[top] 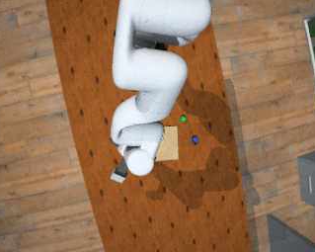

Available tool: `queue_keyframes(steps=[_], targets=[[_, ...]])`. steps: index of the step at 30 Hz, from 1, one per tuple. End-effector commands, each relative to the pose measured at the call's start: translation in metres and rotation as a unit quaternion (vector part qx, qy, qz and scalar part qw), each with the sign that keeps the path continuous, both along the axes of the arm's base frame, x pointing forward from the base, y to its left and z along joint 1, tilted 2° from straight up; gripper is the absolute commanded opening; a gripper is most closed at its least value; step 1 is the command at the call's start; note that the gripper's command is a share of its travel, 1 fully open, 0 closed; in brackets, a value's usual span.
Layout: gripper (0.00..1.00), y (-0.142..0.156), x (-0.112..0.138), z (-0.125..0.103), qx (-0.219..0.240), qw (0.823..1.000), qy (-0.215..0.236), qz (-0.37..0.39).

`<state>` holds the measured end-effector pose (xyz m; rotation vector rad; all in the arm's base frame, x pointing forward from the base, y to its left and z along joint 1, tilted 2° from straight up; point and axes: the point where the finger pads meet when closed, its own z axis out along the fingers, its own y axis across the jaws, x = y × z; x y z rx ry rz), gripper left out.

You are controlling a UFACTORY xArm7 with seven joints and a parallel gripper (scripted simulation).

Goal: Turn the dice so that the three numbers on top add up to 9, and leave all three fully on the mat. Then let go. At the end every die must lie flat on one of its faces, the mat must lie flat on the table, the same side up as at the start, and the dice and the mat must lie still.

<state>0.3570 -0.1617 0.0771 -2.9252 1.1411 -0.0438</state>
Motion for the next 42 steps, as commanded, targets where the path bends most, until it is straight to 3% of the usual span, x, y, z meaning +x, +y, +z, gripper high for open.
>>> queue_keyframes(steps=[1, 9, 15, 18, 19, 26, 32, 34, 36, 42], targets=[[1.0, 0.0, 0.001, -0.001, 0.005, 0.997, -0.005, 0.075], [1.0, 0.0, 0.002, -0.005, 0.001, 0.983, -0.005, 0.182], [1.0, 0.0, 0.002, -0.008, -0.002, 0.959, -0.005, 0.282], [1.0, 0.0, 0.002, -0.009, -0.003, 0.955, -0.005, 0.296], [1.0, 0.0, 0.002, -0.01, -0.004, 0.943, -0.005, 0.334], [1.0, 0.001, 0.002, -0.013, -0.007, 0.911, -0.004, 0.412], [1.0, 0.001, 0.002, -0.016, -0.01, 0.864, -0.004, 0.503], [1.0, 0.001, 0.002, -0.016, -0.01, 0.864, -0.004, 0.503], [1.0, 0.001, 0.002, -0.018, -0.012, 0.835, -0.004, 0.55], [1.0, 0.002, 0.002, -0.021, -0.014, 0.785, -0.003, 0.619]])
